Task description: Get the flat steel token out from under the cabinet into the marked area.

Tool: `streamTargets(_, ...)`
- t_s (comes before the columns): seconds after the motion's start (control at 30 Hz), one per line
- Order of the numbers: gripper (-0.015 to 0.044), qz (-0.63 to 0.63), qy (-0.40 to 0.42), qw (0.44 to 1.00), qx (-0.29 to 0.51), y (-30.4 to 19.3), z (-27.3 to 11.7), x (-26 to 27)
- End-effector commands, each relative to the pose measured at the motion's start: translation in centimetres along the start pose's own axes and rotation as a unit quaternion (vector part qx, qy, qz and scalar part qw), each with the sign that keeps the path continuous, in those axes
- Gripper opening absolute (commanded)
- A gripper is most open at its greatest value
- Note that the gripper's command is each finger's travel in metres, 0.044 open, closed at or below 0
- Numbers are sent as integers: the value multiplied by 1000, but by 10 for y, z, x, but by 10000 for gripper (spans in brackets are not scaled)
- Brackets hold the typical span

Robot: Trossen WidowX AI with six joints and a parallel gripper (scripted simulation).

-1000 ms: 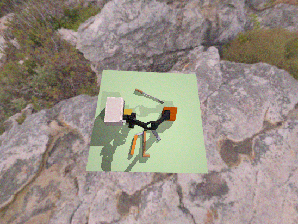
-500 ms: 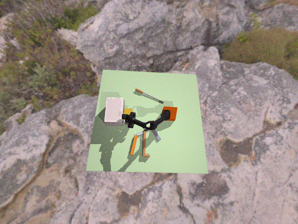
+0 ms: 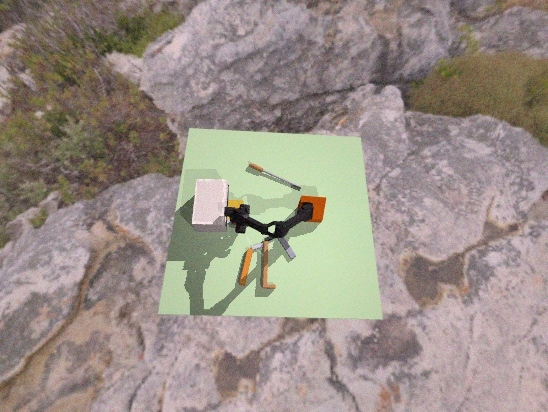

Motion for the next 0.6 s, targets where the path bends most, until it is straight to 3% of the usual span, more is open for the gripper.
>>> streamTargets(0.0,0,1,-5,1000,1,-2,1,-9)
streamTargets(0.57,0,1,-5,1000,1,-5,1,-24)
Point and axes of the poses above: the point midway between the two fingers, 35 mm back from their tips, its own z axis out along the fingers, its own x axis across the jaws, y = z × x, the point moved 1 cm from there along -z, back along the fingers, and after that the axes turned 11 degrees about -z, right-handed, at the moved point
